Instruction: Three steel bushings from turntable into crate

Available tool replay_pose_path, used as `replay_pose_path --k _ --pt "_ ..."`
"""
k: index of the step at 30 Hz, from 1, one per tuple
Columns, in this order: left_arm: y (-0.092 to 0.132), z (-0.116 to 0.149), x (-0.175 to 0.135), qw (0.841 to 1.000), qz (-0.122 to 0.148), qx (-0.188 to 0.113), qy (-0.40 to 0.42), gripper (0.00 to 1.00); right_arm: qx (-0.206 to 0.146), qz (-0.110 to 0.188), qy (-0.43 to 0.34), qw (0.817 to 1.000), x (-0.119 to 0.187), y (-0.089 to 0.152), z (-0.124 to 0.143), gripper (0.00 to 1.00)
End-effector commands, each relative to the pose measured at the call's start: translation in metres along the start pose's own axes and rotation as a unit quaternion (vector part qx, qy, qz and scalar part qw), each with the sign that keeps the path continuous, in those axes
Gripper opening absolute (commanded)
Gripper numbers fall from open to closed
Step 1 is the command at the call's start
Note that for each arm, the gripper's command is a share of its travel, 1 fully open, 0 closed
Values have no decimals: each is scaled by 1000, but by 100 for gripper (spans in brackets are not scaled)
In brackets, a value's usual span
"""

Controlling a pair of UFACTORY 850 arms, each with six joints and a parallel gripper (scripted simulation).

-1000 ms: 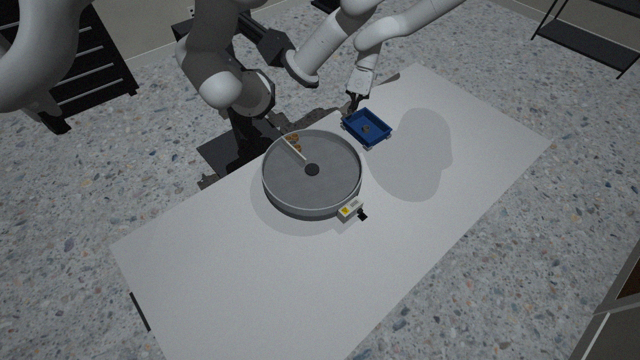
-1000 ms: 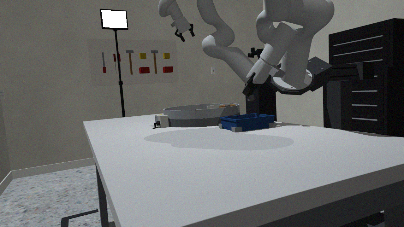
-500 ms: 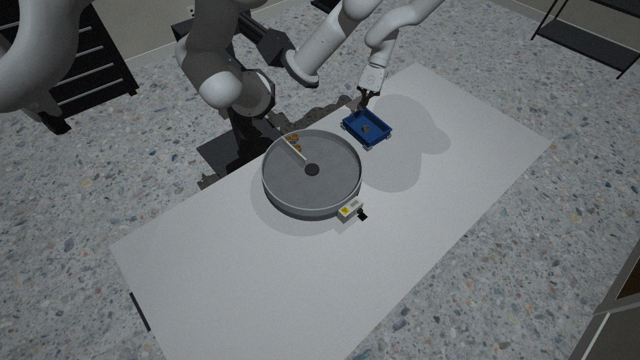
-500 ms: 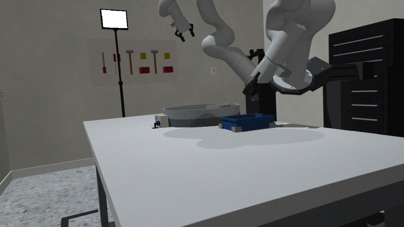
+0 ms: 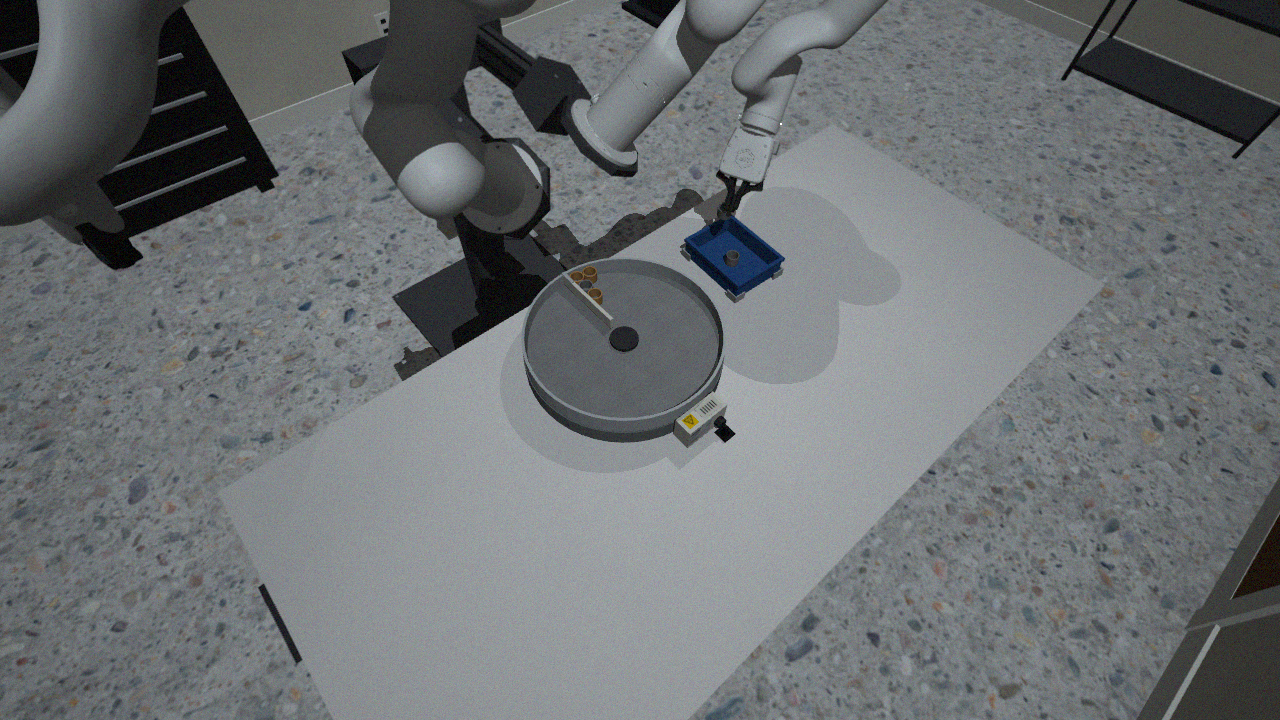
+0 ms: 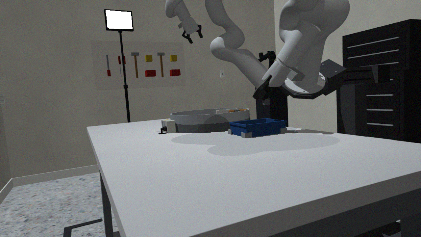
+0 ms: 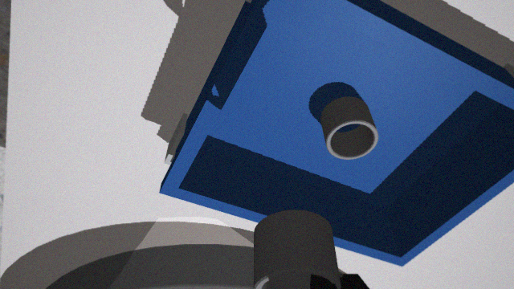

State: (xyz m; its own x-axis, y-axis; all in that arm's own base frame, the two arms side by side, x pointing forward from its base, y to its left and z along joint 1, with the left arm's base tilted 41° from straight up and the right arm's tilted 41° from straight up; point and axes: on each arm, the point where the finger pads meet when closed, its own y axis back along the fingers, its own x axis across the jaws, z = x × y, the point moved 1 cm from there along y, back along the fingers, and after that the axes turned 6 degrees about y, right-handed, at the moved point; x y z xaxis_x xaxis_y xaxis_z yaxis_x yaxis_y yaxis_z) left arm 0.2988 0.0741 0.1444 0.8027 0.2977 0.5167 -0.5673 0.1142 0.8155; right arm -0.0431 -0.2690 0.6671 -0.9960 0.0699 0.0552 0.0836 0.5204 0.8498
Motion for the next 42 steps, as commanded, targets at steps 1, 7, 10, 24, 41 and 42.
replay_pose_path --k 1,7,10,24,41,42 --pt "0 0 0 1000 0 0 0 0 1 0 0 1000 0 1 0 100" --pt "-1 -1 0 1000 0 0 0 0 1 0 0 1000 0 1 0 100" --pt "-8 -6 1 1000 0 0 0 0 1 0 0 1000 0 1 0 100" --pt "-46 -39 4 1000 0 0 0 0 1 0 0 1000 0 1 0 100" --pt "-47 -39 4 1000 0 0 0 0 1 0 0 1000 0 1 0 100" --pt "-47 -40 4 1000 0 0 0 0 1 0 0 1000 0 1 0 100"
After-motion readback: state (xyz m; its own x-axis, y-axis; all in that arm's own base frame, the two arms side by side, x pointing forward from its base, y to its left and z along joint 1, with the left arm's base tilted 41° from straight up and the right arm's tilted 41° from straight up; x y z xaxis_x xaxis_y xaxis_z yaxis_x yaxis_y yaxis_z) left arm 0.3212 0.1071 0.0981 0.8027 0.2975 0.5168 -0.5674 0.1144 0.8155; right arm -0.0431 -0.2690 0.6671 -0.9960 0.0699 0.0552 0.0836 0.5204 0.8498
